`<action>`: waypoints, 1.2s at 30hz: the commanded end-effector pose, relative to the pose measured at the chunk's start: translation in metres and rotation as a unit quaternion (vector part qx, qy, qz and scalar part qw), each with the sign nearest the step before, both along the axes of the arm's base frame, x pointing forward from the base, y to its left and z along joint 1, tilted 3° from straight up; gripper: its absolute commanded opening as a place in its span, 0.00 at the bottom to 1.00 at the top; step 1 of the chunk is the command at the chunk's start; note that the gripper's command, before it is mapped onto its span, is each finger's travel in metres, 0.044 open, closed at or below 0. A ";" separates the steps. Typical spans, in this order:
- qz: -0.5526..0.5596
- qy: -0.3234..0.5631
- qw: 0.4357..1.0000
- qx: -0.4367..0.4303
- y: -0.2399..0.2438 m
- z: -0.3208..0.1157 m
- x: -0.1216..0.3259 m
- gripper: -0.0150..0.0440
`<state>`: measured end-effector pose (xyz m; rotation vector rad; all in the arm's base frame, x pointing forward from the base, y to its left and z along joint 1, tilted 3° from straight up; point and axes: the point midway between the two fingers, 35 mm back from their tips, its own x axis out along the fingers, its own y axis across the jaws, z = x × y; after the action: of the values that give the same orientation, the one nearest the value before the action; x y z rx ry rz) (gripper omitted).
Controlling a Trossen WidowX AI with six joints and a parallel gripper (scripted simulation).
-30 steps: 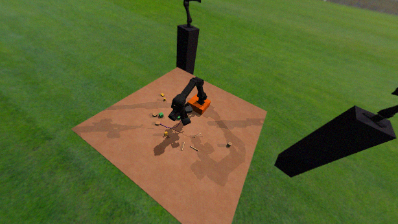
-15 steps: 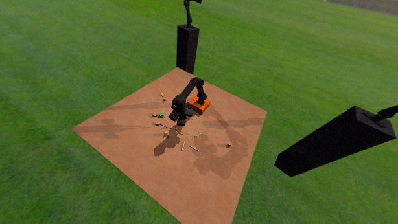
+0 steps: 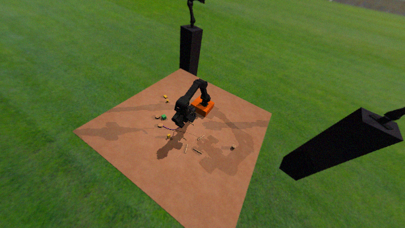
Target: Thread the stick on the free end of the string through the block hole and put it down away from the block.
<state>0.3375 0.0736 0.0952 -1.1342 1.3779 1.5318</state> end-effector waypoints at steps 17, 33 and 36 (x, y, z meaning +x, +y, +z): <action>-0.312 -0.011 0.944 -0.109 0.001 0.000 0.002 0.25; -0.544 -0.021 0.818 -0.186 0.002 0.000 0.003 0.25; -0.583 -0.023 0.787 -0.199 0.002 0.000 0.003 0.25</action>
<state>0.3408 0.0761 0.0953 -0.3475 1.8496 0.3933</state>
